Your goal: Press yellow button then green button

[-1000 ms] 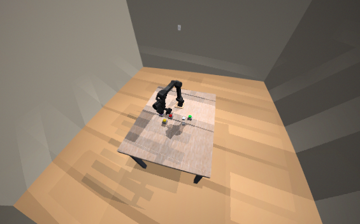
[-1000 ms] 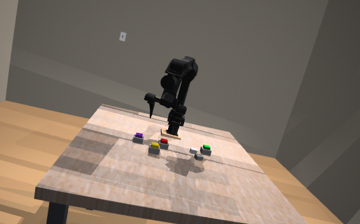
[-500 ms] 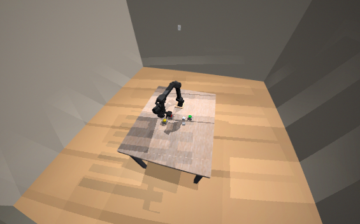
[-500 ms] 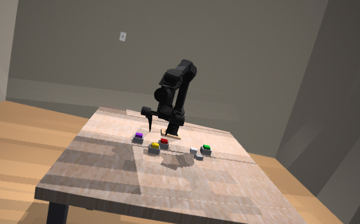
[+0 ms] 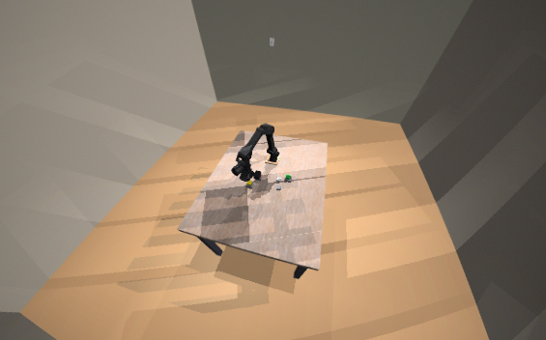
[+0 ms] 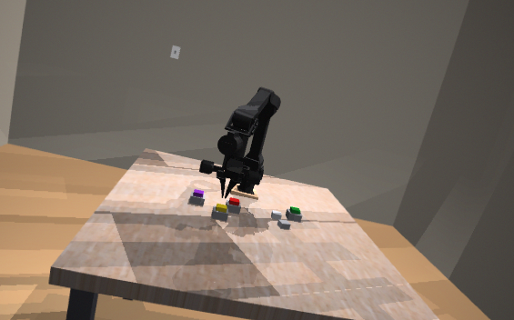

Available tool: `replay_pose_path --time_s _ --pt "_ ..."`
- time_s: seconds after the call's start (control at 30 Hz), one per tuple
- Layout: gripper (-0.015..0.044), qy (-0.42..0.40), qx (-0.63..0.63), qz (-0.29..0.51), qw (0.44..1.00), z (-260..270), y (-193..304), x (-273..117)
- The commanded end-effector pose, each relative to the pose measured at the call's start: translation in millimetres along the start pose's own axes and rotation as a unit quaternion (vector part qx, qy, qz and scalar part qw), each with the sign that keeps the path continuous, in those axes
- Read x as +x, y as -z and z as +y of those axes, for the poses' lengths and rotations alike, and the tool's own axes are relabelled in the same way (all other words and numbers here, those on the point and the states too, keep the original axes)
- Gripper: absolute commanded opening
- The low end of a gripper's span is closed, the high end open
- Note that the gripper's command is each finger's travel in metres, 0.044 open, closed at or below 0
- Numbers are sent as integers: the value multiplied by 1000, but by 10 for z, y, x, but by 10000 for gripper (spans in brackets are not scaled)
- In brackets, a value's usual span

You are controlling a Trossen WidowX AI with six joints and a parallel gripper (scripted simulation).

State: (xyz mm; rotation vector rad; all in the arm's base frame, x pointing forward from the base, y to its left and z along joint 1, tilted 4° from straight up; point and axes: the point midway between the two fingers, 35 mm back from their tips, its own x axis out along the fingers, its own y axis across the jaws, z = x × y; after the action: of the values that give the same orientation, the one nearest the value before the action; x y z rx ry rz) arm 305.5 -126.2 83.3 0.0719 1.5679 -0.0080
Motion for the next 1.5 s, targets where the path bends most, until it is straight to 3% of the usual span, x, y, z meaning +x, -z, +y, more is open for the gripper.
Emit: replay_pose_path --time_s 0.0,0.73,1.47 --pt "20 -2 -1 -1 1000 5 -5 12" --pt "20 -2 -1 -1 1000 7 -4 341" --pt "20 -2 -1 -1 1000 7 -4 344"
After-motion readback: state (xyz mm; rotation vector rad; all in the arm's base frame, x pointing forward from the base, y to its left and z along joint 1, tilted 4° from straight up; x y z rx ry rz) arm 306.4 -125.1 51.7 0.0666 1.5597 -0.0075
